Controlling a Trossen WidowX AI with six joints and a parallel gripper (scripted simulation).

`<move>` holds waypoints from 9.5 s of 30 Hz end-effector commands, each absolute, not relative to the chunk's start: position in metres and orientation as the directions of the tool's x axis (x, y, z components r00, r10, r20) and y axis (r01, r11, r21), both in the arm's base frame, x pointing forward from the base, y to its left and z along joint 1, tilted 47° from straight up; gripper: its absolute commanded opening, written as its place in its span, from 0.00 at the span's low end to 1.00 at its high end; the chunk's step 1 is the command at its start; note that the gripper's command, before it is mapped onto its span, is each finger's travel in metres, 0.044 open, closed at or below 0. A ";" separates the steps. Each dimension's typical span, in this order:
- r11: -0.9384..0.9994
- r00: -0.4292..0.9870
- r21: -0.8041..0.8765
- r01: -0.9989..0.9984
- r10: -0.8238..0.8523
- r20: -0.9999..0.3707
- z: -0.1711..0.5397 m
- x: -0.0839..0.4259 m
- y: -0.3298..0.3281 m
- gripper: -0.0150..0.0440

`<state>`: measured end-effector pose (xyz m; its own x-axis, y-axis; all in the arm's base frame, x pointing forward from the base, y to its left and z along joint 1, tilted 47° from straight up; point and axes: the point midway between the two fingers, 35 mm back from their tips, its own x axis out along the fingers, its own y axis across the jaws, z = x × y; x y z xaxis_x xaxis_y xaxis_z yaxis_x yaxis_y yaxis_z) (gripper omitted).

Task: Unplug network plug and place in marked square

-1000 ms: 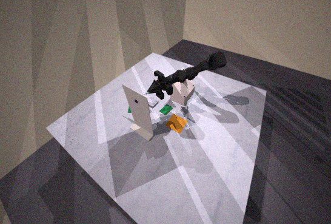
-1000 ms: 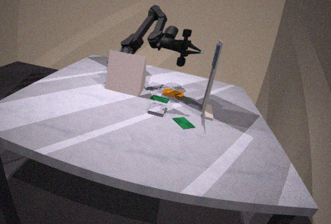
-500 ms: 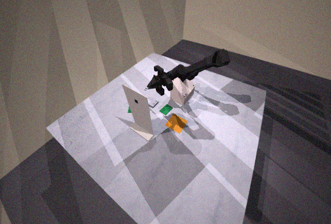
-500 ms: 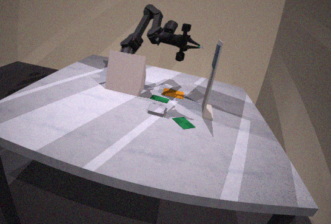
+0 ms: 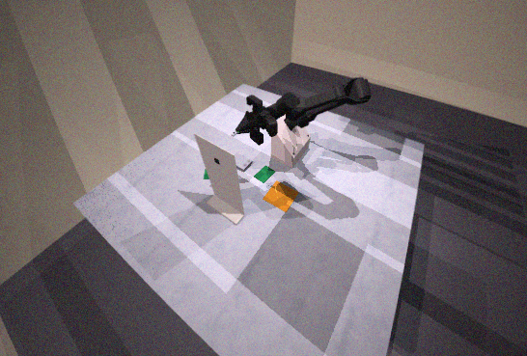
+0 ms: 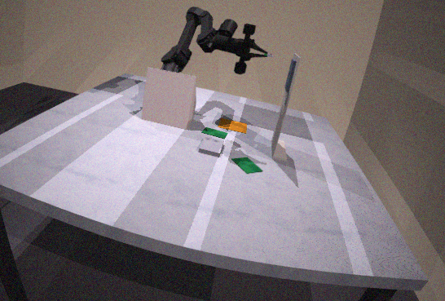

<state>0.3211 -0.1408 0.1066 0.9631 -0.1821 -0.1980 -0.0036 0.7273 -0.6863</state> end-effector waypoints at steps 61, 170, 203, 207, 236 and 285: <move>0.191 0.528 -0.646 -0.739 0.759 -0.381 0.046 0.277 0.135 0.25; 0.191 0.527 -0.645 -0.740 0.760 -0.379 0.013 0.270 0.167 0.52; 0.184 0.525 -0.644 -0.742 0.757 -0.389 0.025 0.266 0.145 0.52; 0.183 0.525 -0.644 -0.743 0.757 -0.390 0.027 0.267 0.142 0.52; 0.178 0.523 -0.644 -0.744 0.755 -0.396 0.041 0.269 0.124 0.52; 0.187 0.525 -0.638 -0.747 0.754 -0.394 0.067 0.261 0.096 0.52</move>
